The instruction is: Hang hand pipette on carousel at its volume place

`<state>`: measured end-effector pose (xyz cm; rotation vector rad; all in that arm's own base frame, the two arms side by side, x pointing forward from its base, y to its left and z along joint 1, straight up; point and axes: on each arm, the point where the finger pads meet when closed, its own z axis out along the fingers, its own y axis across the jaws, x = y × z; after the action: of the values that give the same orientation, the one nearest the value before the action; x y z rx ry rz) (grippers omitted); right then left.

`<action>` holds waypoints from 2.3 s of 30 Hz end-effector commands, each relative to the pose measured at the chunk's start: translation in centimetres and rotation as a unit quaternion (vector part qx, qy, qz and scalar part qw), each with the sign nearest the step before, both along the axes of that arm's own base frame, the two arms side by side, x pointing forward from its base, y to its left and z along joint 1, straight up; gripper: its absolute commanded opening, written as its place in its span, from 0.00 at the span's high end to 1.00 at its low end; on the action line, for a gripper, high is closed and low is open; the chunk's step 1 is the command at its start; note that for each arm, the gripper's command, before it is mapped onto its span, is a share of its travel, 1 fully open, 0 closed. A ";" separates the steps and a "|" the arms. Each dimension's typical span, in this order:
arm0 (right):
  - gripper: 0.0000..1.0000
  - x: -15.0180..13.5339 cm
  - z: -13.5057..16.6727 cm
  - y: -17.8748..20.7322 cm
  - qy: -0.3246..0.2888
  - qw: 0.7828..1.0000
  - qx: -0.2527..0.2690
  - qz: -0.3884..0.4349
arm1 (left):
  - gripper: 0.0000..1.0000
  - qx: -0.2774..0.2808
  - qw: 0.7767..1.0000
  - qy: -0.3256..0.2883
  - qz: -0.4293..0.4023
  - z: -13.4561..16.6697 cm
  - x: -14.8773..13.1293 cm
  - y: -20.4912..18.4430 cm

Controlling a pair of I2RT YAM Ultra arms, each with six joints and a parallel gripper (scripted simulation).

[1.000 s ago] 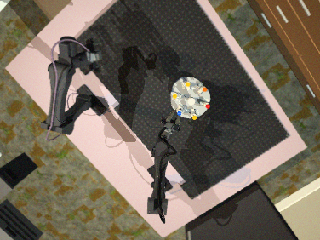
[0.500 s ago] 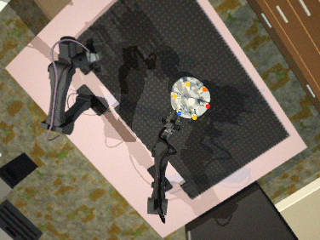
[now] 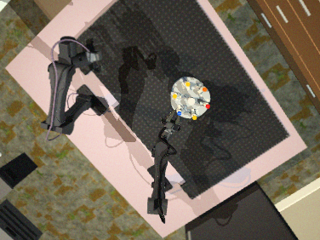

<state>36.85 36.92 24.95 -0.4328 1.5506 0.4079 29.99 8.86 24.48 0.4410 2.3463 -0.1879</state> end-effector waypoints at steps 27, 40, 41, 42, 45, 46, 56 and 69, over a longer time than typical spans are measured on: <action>0.88 0.4 3.8 -0.4 -0.025 0.993 0.040 -0.106 | 0.00 0.002 1.000 -0.017 -0.003 0.8 0.4 0.2; 0.88 0.4 3.8 -0.4 -0.025 0.993 0.040 -0.106 | 0.00 0.002 1.000 -0.017 -0.003 0.8 0.4 0.2; 0.88 0.4 3.8 -0.4 -0.025 0.993 0.040 -0.106 | 0.00 0.002 1.000 -0.017 -0.003 0.8 0.4 0.2; 0.88 0.4 3.8 -0.4 -0.025 0.993 0.040 -0.106 | 0.00 0.002 1.000 -0.017 -0.003 0.8 0.4 0.2; 0.88 0.4 3.8 -0.4 -0.025 0.993 0.040 -0.106 | 0.00 0.002 1.000 -0.017 -0.003 0.8 0.4 0.2; 0.88 0.4 3.8 -0.4 -0.025 0.993 0.040 -0.106 | 0.00 0.002 1.000 -0.017 -0.003 0.8 0.4 0.2; 0.88 0.4 3.8 -0.4 -0.025 0.993 0.040 -0.106 | 0.00 0.002 1.000 -0.017 -0.003 0.8 0.4 0.2; 0.88 0.3 1.8 0.5 -0.014 0.993 0.020 -0.119 | 0.00 0.002 1.000 -0.017 -0.003 0.8 0.4 0.2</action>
<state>37.11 36.84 24.98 -0.2791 1.5726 0.2487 29.99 8.86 24.48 0.4410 2.3463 -0.1879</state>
